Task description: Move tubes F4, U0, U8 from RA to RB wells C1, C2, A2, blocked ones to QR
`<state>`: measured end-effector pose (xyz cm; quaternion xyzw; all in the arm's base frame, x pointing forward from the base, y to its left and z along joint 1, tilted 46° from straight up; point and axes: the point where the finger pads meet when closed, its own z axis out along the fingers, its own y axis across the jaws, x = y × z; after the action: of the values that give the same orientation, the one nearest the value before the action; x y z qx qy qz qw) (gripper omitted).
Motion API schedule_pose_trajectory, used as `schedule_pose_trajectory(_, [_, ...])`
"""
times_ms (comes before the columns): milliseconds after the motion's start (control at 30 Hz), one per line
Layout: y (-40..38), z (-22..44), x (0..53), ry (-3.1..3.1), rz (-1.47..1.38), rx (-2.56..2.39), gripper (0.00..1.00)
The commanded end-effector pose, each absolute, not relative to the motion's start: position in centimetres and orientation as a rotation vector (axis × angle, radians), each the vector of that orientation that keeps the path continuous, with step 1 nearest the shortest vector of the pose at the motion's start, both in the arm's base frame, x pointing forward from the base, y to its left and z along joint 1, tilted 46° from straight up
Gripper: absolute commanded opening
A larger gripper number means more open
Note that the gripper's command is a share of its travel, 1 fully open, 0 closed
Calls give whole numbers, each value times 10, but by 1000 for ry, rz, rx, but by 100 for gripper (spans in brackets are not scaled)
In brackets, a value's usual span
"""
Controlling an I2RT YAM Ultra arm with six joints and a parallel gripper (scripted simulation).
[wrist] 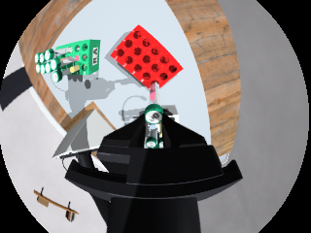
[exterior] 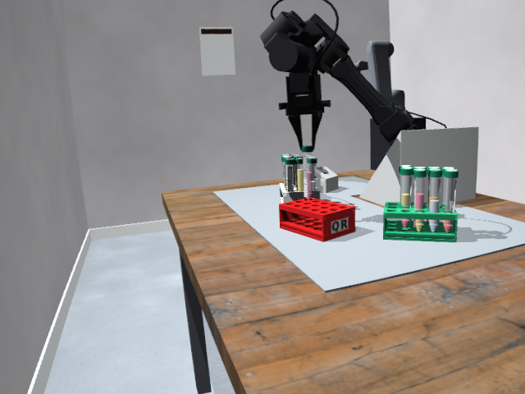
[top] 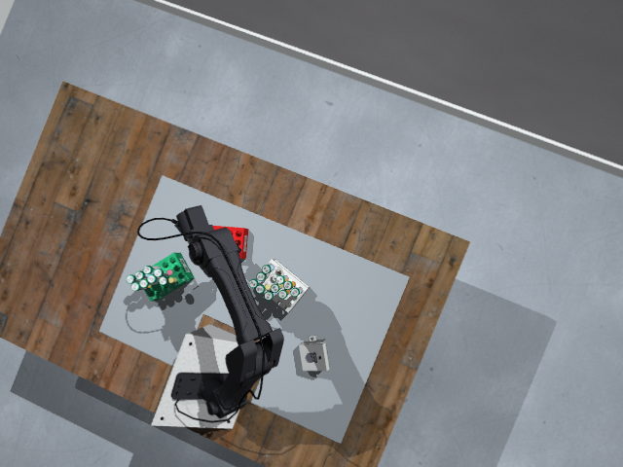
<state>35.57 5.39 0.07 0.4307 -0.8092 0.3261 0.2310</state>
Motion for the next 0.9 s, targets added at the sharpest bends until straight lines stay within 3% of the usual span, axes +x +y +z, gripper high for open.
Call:
schedule_pose_trajectory(0, [62, 8, 363, -2267, 925, 1219, 0])
schedule_pose_trajectory(867, [51, -1, 363, -2262, 923, 1212, 0])
